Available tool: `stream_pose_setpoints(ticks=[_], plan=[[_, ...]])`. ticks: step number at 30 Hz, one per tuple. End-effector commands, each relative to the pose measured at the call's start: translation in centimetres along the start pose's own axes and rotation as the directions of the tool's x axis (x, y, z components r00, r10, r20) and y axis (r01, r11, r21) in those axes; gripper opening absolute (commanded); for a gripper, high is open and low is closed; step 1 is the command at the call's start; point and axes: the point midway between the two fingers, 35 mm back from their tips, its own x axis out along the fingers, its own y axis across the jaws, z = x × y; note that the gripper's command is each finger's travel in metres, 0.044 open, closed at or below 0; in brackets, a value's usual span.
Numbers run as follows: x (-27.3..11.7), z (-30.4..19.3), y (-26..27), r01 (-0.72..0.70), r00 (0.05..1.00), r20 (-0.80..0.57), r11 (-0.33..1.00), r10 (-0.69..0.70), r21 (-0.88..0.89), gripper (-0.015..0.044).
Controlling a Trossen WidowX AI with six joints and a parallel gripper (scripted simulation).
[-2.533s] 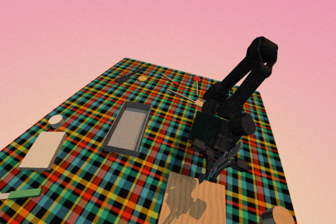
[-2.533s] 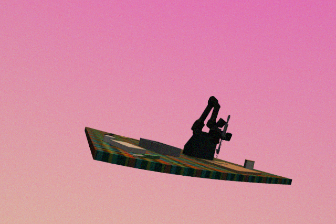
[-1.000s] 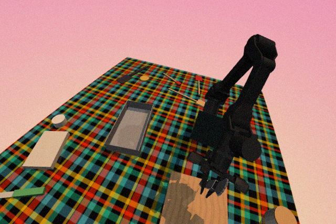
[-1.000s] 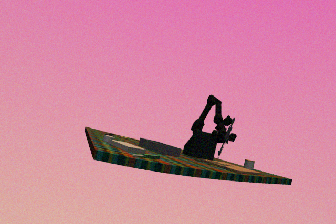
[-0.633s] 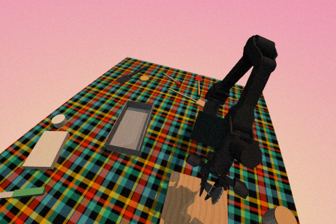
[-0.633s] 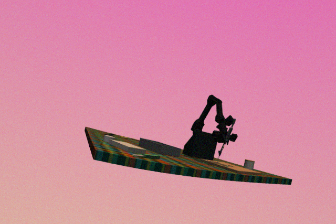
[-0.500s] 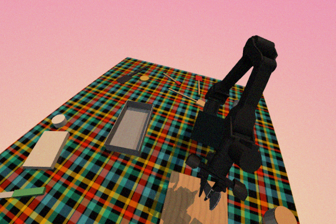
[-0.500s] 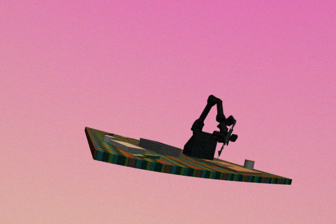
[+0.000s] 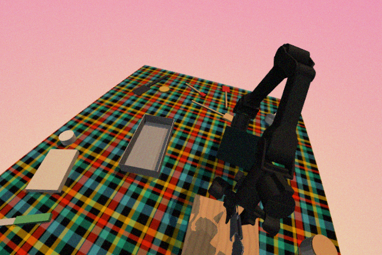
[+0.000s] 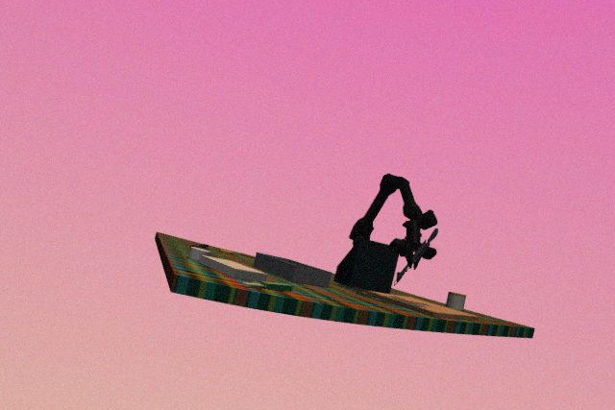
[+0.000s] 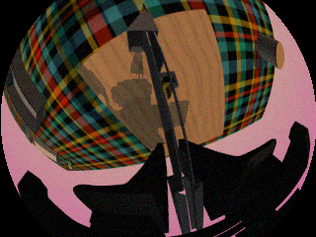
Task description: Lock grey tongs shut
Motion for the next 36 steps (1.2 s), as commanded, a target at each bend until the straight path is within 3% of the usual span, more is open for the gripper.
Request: stream_pose_setpoints(ticks=[1, 22, 36], plan=[[-0.2, -0.3, -0.1, 0.007, 0.997, 0.072, 1.0, -0.005, -0.018, -0.015], [-3.5, 0.7, 0.3, 0.062, 0.891, 0.454, 0.996, -0.023, -0.071, -0.015], [-3.4, 0.9, 0.3, 0.065, 0.885, 0.465, 0.995, -0.025, -0.071, -0.015]])
